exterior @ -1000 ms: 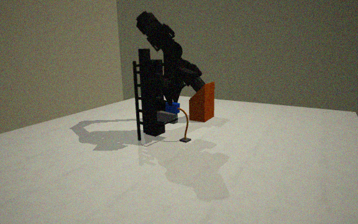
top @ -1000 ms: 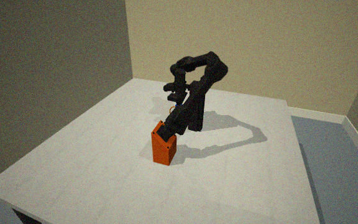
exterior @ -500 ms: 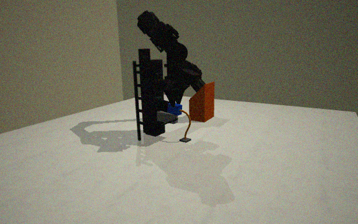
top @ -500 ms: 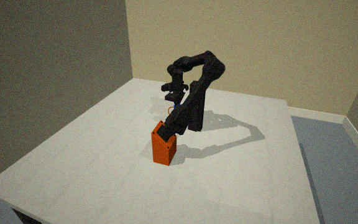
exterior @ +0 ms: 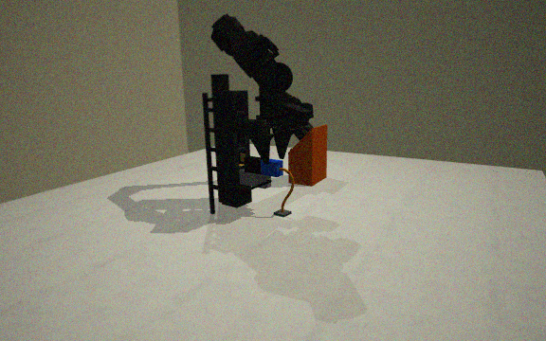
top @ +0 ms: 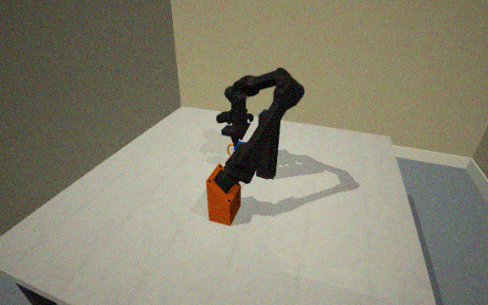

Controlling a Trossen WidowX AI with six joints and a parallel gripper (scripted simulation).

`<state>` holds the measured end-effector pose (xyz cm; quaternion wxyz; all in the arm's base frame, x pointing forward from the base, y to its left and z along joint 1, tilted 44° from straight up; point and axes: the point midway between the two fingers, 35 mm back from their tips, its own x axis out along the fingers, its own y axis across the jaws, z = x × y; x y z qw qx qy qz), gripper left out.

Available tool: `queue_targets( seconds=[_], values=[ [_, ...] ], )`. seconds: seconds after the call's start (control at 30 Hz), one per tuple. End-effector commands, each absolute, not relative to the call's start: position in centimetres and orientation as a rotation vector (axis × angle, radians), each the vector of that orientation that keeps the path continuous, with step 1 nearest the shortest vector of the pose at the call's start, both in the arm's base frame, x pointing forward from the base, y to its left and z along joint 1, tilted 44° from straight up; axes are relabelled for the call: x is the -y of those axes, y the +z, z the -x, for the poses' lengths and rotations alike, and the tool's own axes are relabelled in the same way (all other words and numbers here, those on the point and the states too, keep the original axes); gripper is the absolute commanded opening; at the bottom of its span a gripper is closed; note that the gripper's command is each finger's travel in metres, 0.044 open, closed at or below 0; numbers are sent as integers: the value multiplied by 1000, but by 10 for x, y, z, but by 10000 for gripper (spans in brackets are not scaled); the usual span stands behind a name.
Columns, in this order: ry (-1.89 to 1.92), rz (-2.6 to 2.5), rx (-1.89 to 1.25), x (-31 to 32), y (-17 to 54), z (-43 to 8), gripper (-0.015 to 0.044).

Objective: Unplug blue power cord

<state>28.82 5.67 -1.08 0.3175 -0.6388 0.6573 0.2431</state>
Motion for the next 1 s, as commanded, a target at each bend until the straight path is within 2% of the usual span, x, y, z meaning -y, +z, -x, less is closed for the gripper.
queue_targets(
  seconds=[0.0,0.1,0.27,0.97],
  values=[
    [637,1689,-1723,-58,-10,-289,368],
    [639,1687,-1721,-74,-19,-292,440],
    [639,1686,-1720,-109,-41,-295,440],
    [639,1686,-1720,-109,-41,-295,440]
  ],
)
